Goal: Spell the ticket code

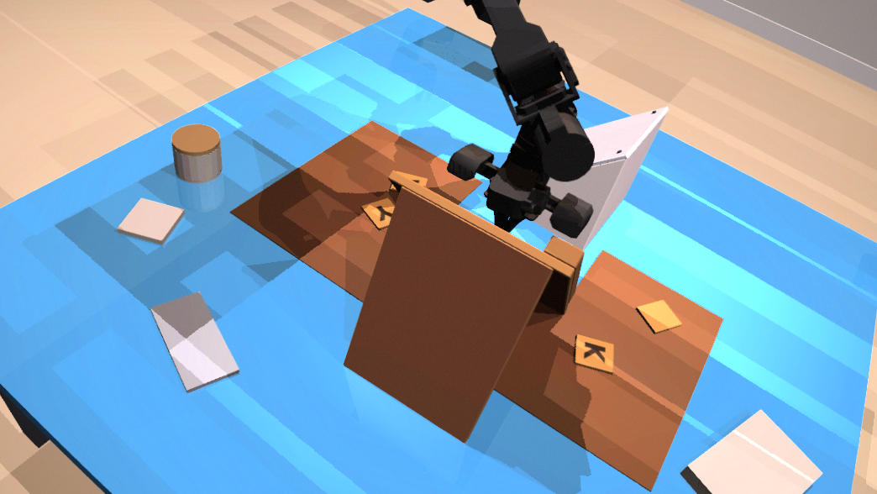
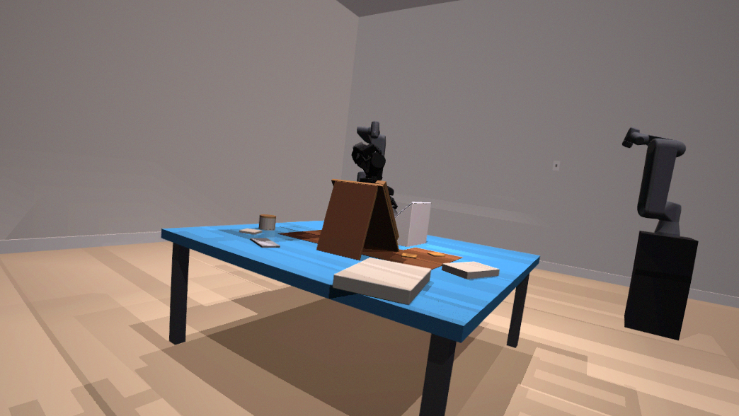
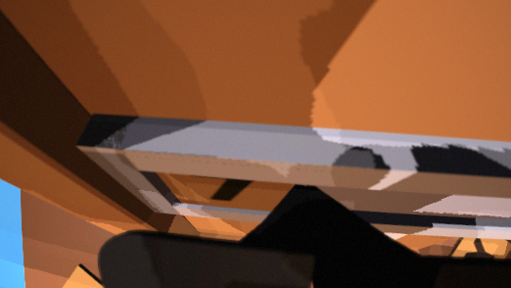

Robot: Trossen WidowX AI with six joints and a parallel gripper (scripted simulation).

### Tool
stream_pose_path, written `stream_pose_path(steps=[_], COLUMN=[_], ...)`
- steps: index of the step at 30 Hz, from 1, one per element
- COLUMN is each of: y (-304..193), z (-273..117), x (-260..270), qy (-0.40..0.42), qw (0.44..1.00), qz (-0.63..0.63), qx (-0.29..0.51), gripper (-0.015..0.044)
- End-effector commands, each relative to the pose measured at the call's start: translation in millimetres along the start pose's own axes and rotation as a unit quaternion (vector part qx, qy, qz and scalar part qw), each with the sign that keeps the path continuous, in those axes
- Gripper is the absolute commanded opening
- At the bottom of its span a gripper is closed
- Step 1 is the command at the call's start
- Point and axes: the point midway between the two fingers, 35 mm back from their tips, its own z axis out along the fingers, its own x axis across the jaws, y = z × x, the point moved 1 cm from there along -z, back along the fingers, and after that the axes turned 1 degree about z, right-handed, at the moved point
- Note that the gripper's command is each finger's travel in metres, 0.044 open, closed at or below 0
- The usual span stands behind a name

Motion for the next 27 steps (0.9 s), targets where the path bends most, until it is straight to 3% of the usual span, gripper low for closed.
stream_pose_path(steps=[1, 27], y=[2.9, -20.8], z=[-2.8, -21.6], x=[3.0, 0.5], qy=[0.004, 0.004], qw=[1.0, 1.0], qz=[0.003, 0.003], qx=[-0.005, -0.004], gripper=[0.0, 0.0])
